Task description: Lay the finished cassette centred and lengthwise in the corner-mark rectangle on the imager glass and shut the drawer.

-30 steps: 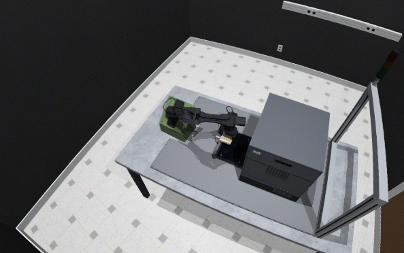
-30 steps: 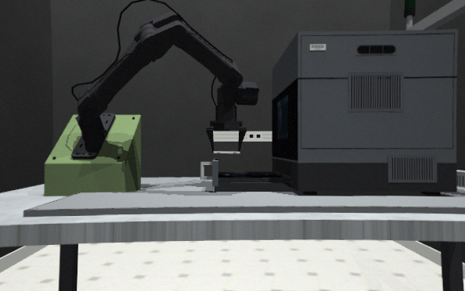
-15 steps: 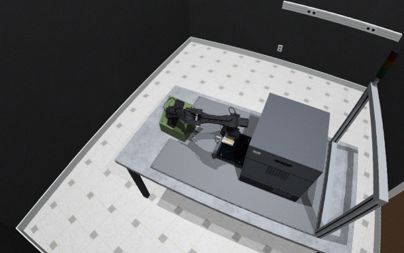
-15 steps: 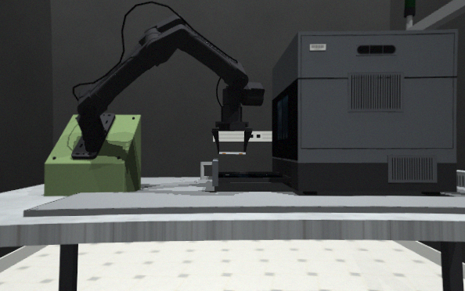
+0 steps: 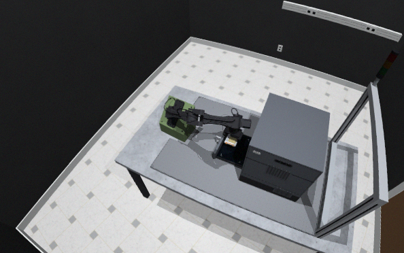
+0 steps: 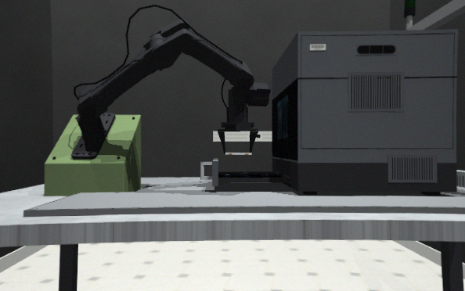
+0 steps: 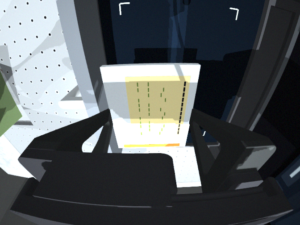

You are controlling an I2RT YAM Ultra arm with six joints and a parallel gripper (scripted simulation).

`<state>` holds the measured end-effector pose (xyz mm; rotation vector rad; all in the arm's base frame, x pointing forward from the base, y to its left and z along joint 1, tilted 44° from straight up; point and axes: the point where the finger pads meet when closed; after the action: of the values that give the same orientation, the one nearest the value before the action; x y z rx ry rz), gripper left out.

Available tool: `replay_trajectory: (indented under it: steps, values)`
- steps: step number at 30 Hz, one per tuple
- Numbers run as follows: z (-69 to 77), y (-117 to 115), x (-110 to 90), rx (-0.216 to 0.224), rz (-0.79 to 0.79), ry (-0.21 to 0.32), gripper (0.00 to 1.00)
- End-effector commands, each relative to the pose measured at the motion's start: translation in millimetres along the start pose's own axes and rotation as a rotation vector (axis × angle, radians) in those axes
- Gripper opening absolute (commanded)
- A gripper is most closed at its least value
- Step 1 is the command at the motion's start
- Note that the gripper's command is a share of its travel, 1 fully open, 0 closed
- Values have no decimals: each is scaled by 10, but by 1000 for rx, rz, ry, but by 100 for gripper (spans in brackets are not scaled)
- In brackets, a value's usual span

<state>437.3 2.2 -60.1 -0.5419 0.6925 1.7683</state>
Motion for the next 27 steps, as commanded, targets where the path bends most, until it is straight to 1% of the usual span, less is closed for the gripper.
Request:
replay_trajectory:
  steps: [1, 6, 12, 16, 17, 22, 24, 25, 27]
  values:
    - [56, -51, -21, 0, 12, -3, 0]
    - [81, -124, 0, -7, 21, -2, 0]
    - [51, -194, -40, -2, 15, -2, 0]
    - [58, -223, -36, -4, 17, -1, 0]
    - [81, -242, -10, -9, 19, -2, 0]
    - [49, -295, -51, -4, 15, -3, 0]
    - [60, -299, -40, -6, 15, -2, 0]
    - [129, -317, -92, -21, 3, -3, 0]
    - [140, -320, -100, -24, 2, -3, 0]
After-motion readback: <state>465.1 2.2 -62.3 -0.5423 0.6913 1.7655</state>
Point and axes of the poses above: the point where the finger pads meet when closed, its own z axis back along the fingers, its own y axis across the jaws, x = y × z, and after that the axes turned 11 degrees about z, right-handed
